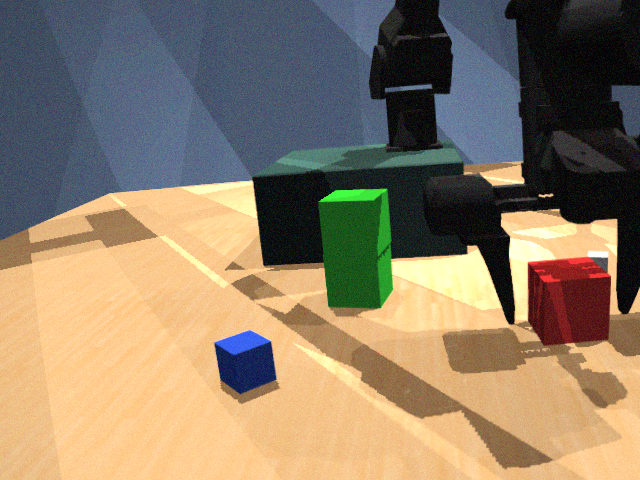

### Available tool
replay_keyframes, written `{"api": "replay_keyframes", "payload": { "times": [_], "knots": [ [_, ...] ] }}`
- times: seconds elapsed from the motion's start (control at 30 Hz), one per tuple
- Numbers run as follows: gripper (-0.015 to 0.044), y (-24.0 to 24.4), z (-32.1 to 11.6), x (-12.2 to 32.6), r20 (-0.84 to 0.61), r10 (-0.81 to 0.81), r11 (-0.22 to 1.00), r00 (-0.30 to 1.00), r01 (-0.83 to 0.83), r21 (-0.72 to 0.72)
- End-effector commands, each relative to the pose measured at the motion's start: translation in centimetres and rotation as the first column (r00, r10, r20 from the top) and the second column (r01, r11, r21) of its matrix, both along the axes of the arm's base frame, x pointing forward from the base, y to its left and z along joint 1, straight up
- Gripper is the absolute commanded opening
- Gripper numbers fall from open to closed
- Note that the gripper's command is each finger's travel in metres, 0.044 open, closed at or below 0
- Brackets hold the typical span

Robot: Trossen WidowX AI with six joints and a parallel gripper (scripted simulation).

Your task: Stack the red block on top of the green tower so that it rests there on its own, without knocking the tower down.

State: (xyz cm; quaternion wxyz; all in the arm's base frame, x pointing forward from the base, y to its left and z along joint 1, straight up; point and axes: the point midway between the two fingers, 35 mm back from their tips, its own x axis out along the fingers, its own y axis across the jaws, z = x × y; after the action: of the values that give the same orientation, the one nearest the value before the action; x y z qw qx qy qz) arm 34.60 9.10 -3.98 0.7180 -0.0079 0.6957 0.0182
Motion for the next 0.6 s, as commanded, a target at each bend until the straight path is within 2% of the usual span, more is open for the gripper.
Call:
{"api": "replay_keyframes", "payload": {
  "times": [0.0, 0.13, 0.37, 0.57],
  "knots": [
    [0.0309, 0.0, 0.0, 0.0, 0.0, 0.001, 1.0, 1.0, -0.001, -0.002],
    [0.0204, 0.0, 0.0, 0.0, 0.0, 0.001, 1.0, 1.0, -0.001, -0.002],
    [0.0157, 0.0, 0.0, 0.0, 0.0, 0.001, 1.0, 1.0, -0.001, -0.002],
    [0.0, 0.0, 2.0, 0.0, 0.0, 0.001, 1.0, 1.0, -0.001, -0.002]
  ]
}}
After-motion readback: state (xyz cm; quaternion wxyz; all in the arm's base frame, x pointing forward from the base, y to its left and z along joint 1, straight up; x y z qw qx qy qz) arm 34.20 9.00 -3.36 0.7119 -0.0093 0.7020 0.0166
